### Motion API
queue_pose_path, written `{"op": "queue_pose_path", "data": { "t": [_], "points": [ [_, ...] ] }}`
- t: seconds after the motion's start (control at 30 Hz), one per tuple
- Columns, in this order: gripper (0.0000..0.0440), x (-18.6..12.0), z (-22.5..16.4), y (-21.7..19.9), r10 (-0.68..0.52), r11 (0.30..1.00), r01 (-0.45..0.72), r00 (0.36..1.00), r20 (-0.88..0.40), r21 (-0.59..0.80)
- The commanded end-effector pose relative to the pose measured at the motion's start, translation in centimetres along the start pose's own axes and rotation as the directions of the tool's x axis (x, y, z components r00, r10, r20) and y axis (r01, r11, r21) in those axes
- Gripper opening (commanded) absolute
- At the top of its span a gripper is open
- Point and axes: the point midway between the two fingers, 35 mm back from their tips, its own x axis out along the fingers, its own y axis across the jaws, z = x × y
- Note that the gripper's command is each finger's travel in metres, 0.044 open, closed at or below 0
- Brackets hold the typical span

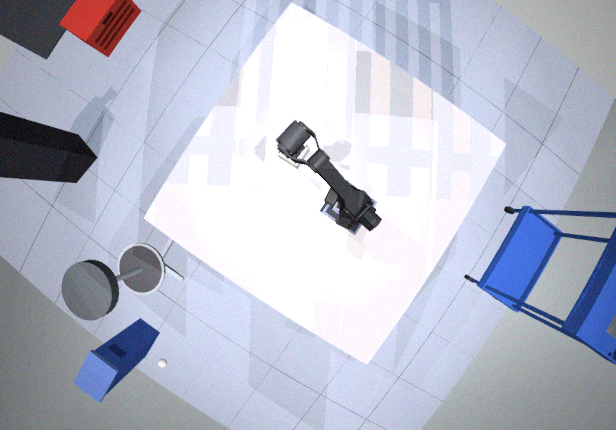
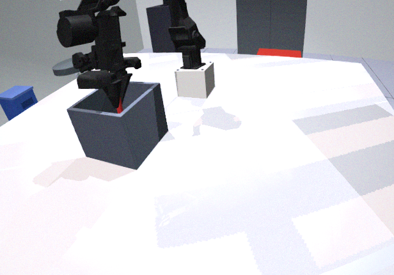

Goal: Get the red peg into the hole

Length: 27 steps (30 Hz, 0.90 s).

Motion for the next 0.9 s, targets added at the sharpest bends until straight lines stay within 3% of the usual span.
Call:
{"op": "queue_pose_path", "data": {
  "t": [0.0,0.3,0.53,0.63,0.73,0.87],
  "points": [
    [0.0000,1.0,0.1,-0.1,-0.007,1.000,0.007,1.000,-0.011,-0.011],
    [0.0004,2.8,0.4,-0.1,-0.027,0.999,0.027,1.000,-0.008,-0.041],
    [0.0113,4.0,0.4,-0.4,-0.060,0.996,0.060,0.998,-0.014,-0.062],
    [0.0116,4.2,0.1,-0.3,-0.061,0.997,0.059,0.997,-0.042,-0.059],
    [0.0150,3.9,0.2,0.1,-0.059,0.997,0.055,0.995,-0.081,-0.050],
    [0.0152,3.5,0.4,0.5,-0.049,0.998,0.045,0.990,-0.135,-0.038]
  ]
}}
